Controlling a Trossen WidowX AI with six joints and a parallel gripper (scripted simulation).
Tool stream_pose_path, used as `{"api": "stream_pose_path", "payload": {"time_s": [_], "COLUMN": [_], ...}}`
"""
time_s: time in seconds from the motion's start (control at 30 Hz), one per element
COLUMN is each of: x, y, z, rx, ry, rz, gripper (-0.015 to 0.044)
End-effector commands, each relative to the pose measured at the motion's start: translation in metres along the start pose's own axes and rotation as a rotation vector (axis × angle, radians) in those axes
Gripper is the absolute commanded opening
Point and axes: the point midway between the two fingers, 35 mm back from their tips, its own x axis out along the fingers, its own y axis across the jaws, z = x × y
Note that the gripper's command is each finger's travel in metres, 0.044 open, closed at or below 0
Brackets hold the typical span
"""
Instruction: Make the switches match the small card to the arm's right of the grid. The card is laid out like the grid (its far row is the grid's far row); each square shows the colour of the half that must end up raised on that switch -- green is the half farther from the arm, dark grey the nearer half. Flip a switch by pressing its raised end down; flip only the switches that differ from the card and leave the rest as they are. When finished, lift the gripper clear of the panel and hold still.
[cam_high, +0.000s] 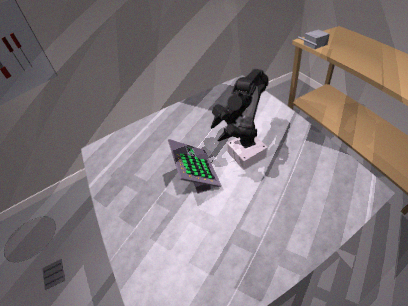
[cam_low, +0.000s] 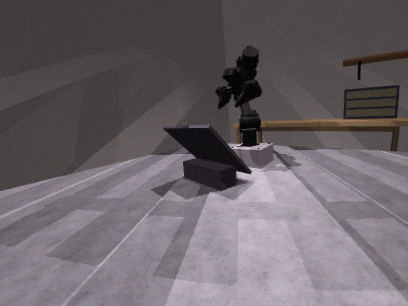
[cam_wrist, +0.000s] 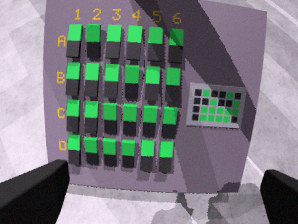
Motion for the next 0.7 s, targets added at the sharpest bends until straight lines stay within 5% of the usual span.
{"api": "stream_pose_path", "payload": {"time_s": [0.0, 0.33, 0.47, 0.67], "x": [0.001, 0.09, 0.097, 0.125], "y": [0.001, 0.009, 0.007, 0.007], "z": [0.001, 0.04, 0.042, 0.042], "rx": [0.0, 0.01, 0.009, 0.009], "ry": [0.002, 0.02, 0.016, -0.005], "rz": [0.0, 0.008, 0.009, 0.009], "gripper": [0.0374, 0.0111, 0.0006, 0.0]}}
